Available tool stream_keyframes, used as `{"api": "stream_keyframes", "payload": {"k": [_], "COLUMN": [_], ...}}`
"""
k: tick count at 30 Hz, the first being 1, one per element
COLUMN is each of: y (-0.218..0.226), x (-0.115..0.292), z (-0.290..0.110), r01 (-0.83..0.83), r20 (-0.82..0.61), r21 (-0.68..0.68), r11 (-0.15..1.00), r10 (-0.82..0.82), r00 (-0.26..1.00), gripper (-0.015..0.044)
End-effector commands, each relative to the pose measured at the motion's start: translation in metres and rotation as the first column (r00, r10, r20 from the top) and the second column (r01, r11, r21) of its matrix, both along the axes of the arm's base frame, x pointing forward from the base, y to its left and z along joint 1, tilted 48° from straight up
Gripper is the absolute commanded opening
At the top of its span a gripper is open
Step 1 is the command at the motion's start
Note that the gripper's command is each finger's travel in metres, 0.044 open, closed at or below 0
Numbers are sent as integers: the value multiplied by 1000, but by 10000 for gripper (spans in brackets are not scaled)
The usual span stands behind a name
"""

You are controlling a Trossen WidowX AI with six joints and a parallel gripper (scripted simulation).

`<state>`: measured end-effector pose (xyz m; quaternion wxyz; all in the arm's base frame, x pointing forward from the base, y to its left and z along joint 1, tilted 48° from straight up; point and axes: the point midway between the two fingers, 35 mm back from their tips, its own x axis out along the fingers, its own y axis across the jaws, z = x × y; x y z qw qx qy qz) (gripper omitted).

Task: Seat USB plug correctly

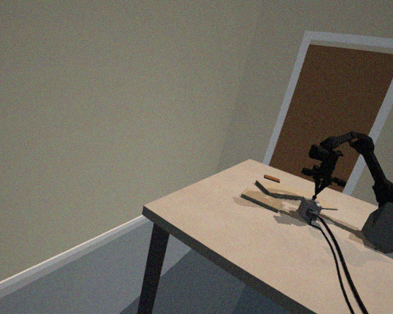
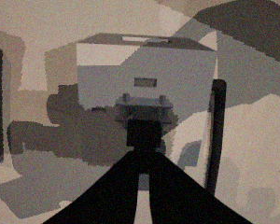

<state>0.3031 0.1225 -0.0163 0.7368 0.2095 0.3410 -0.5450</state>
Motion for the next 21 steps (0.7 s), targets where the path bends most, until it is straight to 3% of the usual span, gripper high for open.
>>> {"api": "stream_keyframes", "payload": {"k": [1,21], "y": [0,-2], "x": [0,0], "z": [0,-2], "r01": [-2,-2], "r20": [-6,-6], "r21": [5,5], "r11": [1000,1000], "r10": [2,2], "r00": [1000,1000], "gripper": [0,0]}}
